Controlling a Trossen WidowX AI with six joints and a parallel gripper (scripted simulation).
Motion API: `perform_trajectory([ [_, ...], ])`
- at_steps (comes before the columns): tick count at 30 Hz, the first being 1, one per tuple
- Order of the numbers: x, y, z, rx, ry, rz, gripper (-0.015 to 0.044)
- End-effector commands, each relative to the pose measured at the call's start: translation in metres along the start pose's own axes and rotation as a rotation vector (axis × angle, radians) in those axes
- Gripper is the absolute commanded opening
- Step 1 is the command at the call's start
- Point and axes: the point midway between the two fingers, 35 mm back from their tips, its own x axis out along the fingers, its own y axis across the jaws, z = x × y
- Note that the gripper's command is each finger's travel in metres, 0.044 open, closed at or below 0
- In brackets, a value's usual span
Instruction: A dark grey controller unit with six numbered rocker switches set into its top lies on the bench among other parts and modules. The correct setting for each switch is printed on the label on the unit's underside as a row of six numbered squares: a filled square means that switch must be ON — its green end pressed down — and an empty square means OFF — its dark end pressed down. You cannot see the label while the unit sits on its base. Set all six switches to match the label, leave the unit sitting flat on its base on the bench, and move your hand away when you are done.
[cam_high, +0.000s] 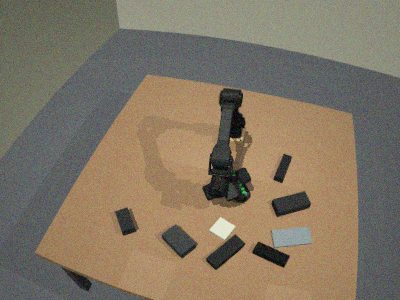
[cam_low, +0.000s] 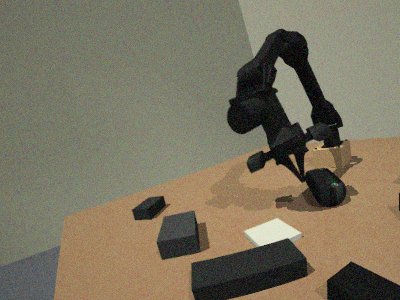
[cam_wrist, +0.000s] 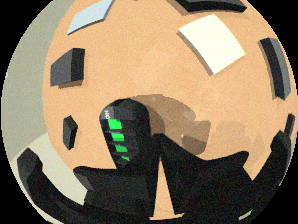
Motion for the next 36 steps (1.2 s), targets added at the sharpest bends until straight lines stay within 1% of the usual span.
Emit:
perform_trajectory([
  [1,0.002,0.003,0.004,-0.03,-0.002,0.018,0.0],
  [36,0.052,-0.011,0.004,-0.03,-0.001,0.018,0.0],
])
